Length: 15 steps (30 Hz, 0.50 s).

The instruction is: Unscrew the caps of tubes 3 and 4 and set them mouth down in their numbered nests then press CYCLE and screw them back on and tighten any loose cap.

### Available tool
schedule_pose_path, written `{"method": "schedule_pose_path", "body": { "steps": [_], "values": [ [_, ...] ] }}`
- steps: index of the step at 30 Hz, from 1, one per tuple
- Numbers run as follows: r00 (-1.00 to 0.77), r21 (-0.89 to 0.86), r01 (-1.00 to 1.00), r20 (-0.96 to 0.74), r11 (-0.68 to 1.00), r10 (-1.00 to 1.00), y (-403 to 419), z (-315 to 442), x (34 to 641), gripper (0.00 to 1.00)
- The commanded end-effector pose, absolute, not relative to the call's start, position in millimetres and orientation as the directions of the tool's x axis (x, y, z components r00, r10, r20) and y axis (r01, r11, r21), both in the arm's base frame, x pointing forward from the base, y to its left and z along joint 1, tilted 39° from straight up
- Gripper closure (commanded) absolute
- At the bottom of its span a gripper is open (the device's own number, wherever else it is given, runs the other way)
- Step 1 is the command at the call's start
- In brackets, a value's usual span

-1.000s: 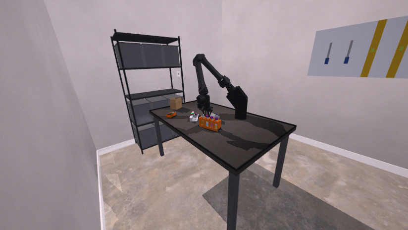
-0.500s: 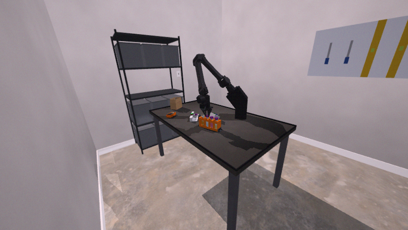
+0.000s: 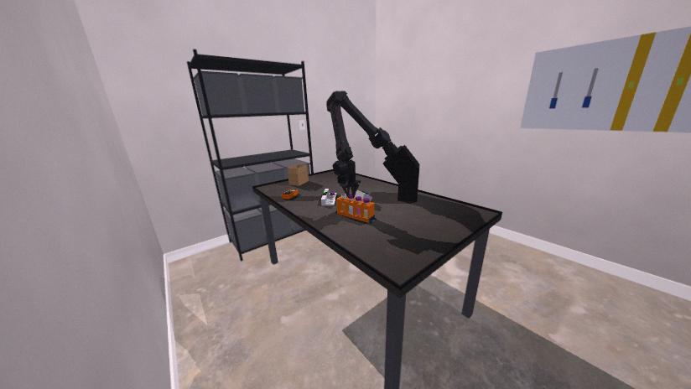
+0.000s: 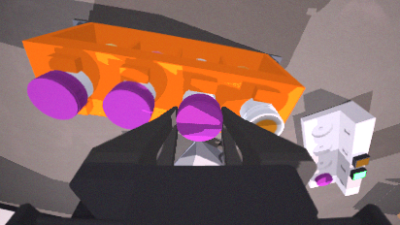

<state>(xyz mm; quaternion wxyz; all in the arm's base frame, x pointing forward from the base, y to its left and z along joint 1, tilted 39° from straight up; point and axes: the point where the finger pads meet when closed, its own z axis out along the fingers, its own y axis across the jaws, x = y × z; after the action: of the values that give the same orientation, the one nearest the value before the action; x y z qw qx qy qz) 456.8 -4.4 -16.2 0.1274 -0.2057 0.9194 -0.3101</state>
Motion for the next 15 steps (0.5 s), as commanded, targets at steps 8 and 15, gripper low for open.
{"method": "schedule_pose_path", "body": {
  "steps": [8, 15],
  "values": [
    [-0.933, -0.568, -0.05, -0.266, 0.821, -0.241, -0.9, -24.9, 452.4, 1.0],
    [-0.919, -0.49, 0.171, -0.393, 0.855, -0.041, -2.3, -25.0, 453.1, 1.0]
  ]
}}
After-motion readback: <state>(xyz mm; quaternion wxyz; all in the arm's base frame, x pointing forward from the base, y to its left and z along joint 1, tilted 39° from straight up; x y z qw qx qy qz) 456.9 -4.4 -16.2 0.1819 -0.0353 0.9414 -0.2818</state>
